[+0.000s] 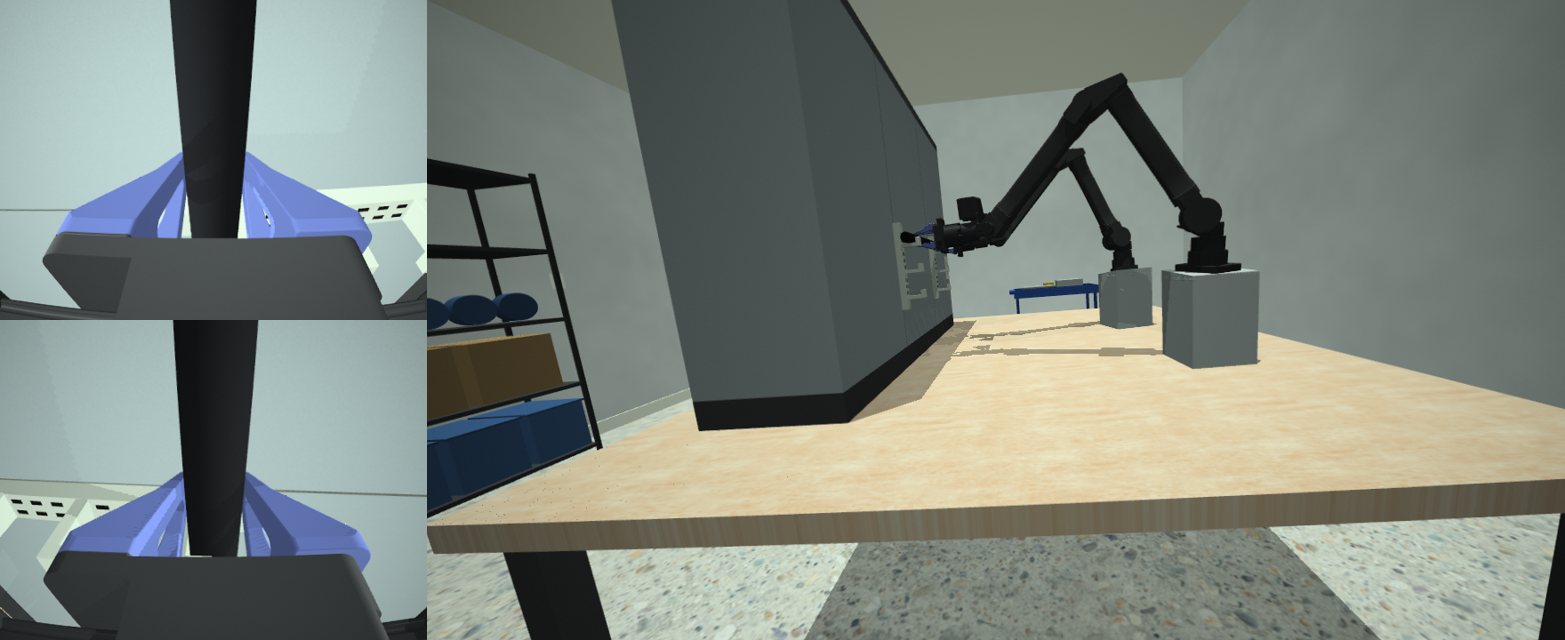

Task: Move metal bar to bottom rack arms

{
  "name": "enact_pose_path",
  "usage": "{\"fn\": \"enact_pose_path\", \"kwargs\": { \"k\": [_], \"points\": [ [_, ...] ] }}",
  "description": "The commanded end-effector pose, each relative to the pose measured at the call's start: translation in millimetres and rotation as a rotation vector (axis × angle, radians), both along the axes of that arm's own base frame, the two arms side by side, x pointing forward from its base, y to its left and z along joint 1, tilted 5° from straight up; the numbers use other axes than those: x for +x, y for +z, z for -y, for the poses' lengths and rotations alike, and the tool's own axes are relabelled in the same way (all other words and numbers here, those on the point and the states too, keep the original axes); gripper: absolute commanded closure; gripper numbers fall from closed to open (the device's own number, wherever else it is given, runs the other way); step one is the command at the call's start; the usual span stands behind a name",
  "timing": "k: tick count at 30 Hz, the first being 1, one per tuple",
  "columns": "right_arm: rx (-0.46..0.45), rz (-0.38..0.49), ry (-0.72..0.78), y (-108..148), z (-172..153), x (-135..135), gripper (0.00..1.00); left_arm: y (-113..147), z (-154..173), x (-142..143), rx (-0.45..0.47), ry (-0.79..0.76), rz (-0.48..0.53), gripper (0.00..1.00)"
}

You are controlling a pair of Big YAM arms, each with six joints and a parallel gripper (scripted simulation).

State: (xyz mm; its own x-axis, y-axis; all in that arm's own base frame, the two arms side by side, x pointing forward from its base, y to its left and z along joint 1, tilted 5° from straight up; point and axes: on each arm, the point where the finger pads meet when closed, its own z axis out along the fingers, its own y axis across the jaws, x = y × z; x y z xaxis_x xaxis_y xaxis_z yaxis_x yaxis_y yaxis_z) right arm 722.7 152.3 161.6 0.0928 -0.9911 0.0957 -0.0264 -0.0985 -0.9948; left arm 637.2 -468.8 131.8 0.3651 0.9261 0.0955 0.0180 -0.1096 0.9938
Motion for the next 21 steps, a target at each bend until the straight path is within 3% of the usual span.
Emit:
{"fn": "enact_pose_path", "kwargs": {
  "k": [1,15,21],
  "points": [
    [0.023,0.100,-0.008,81.6,2.3,2.8,1.00,85.2,9.3,16.4,-0.068,0.007,0.095,1.00],
    [0.023,0.100,-0.008,106.3,1.7,4.8,1.00,99.3,10.1,19.6,-0.068,0.007,0.095,1.00],
    [0.023,0.100,-0.008,100.7,-0.3,7.1,1.00,100.6,8.8,20.9,-0.068,0.007,0.095,1.00]
  ]
}}
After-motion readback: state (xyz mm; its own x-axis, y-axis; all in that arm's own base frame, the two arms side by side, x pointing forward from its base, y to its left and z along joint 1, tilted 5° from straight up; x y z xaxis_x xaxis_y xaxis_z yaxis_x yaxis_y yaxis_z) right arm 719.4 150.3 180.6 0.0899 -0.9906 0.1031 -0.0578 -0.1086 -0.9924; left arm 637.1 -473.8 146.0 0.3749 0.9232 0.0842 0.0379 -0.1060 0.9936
